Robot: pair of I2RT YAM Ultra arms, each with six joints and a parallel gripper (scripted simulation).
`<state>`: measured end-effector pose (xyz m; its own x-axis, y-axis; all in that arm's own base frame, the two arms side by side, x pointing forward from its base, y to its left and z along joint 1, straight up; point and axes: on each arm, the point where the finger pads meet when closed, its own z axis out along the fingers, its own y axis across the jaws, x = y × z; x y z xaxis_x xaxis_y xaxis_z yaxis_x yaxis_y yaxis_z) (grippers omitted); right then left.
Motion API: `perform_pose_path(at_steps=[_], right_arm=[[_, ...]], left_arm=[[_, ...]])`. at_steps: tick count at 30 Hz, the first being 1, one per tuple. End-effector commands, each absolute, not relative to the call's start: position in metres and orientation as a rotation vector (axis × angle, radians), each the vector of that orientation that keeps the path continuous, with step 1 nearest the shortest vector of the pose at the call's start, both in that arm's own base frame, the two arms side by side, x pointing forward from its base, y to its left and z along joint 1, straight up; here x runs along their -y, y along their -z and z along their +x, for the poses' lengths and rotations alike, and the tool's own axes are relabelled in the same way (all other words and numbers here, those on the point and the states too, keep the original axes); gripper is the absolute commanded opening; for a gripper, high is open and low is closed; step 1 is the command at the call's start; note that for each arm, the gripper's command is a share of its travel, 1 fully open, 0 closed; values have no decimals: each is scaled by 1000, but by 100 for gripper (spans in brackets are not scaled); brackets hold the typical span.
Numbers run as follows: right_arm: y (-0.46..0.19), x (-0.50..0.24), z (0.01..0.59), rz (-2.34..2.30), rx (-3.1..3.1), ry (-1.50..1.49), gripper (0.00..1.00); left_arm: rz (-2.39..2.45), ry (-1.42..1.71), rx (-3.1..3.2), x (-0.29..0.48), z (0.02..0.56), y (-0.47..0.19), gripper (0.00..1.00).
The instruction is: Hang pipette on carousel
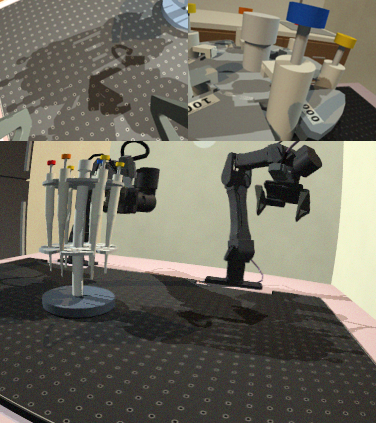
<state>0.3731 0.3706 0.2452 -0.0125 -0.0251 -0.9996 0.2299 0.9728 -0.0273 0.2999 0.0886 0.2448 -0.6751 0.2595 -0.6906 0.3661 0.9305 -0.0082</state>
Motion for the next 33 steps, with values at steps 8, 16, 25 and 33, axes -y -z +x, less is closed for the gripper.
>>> perform_pose_path(at_steps=[8,16,25,33], right_arm=[[-268,-367,372,237,-1543,150,12],[-241,-368,372,193,-1563,194,12],[-246,-369,371,206,-1556,180,12],[-243,-370,371,207,-1554,173,12]], left_arm=[[449,176,-2313,-91,304,-253,100],[449,176,-2313,-91,304,-253,100],[449,176,-2313,-91,304,-253,100],[449,176,-2313,-91,304,-253,100]])
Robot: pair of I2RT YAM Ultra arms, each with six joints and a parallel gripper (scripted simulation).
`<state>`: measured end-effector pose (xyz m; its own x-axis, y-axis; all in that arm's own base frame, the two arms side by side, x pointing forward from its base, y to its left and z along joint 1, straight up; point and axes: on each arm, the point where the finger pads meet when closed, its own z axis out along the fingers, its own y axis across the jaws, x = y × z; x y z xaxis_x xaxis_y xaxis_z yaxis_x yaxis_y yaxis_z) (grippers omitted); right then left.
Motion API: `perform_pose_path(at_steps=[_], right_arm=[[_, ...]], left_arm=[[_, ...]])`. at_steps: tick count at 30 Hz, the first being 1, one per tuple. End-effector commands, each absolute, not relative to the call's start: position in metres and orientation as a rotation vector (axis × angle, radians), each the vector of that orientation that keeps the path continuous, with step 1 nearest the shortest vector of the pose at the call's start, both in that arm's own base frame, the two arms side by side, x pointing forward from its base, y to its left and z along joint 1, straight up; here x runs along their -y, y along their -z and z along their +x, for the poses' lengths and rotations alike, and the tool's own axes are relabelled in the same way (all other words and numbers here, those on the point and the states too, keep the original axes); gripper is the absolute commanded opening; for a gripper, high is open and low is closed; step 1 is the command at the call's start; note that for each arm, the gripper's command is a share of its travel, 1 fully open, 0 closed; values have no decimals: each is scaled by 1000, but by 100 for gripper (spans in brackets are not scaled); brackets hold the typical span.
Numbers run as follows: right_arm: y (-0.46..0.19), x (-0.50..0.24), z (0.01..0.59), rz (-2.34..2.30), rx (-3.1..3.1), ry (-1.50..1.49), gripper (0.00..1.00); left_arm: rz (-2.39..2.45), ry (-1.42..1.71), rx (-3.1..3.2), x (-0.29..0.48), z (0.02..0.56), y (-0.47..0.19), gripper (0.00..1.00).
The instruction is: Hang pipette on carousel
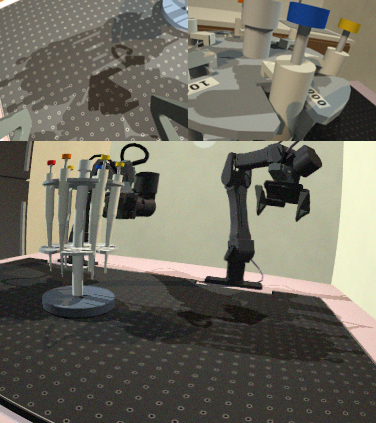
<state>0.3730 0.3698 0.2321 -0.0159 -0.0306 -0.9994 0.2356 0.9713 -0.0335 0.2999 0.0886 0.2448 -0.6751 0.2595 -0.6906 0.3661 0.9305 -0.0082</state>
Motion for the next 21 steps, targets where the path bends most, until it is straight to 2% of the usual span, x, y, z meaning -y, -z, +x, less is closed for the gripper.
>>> perform_pose_path(at_steps=[1,21], right_arm=[[-244,-370,371,208,-1554,172,12],[-247,-373,370,212,-1550,158,12]], left_arm=[[449,176,-2313,-91,304,-253,100],[449,176,-2313,-91,304,-253,100]])
